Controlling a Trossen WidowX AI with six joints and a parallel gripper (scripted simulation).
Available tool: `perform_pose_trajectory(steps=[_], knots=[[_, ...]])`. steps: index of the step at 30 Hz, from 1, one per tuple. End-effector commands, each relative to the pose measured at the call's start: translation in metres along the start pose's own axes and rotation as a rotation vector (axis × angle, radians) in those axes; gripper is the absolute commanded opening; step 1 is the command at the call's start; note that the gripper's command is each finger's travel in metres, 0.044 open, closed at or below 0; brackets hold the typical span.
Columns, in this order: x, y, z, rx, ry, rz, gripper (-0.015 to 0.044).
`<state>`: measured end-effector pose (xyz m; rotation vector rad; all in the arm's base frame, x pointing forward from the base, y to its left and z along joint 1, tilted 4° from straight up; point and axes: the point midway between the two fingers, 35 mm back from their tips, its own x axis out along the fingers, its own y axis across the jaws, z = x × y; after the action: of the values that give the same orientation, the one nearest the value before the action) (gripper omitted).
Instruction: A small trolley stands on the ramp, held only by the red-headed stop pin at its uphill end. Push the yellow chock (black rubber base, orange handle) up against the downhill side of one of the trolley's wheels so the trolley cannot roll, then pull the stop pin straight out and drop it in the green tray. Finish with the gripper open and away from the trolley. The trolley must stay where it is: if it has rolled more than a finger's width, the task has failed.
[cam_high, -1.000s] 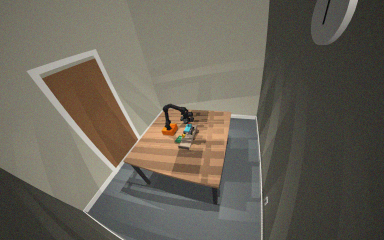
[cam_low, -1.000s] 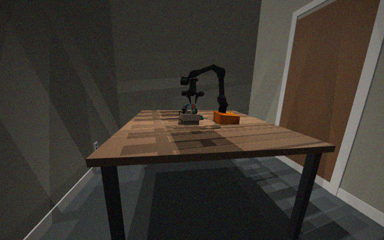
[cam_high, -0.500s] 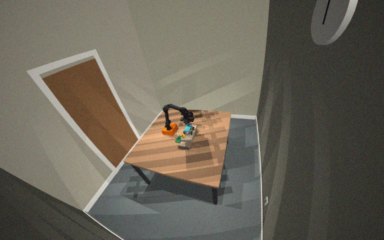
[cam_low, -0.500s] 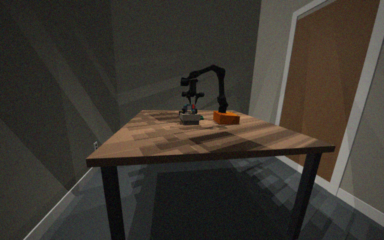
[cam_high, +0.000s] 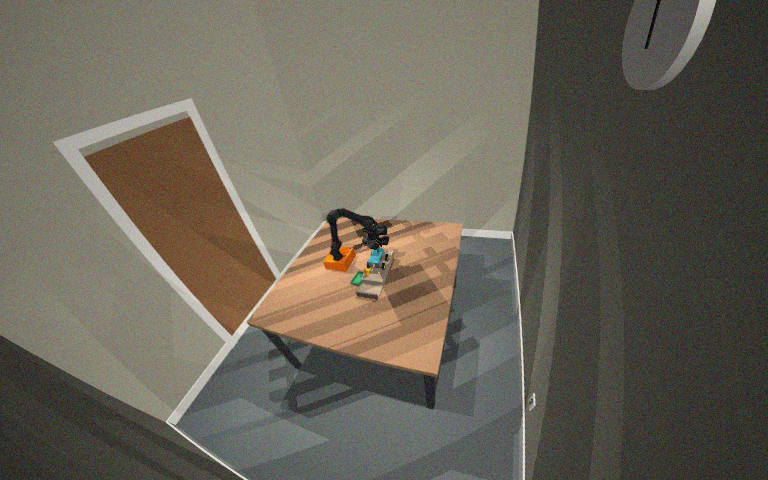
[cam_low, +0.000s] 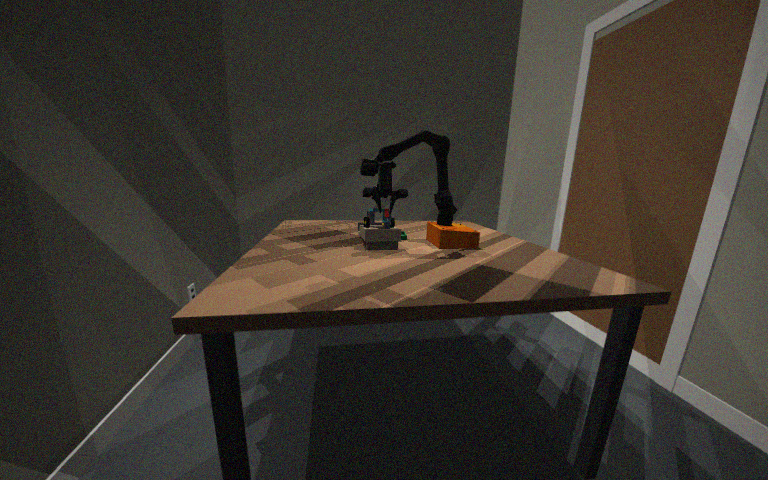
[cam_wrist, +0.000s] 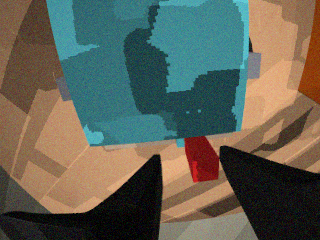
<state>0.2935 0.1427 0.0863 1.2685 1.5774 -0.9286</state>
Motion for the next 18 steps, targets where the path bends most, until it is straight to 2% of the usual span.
perform_pose_trajectory(steps=[1, 16, 18], knots=[[0.009, -0.002, 0.001, 0.007, 0.002, -0.014, 0.019], [0.022, -0.005, 0.001, 0.007, 0.003, -0.014, 0.019], [0.019, -0.003, 0.001, 0.001, 0.0, -0.007, 0.0138]])
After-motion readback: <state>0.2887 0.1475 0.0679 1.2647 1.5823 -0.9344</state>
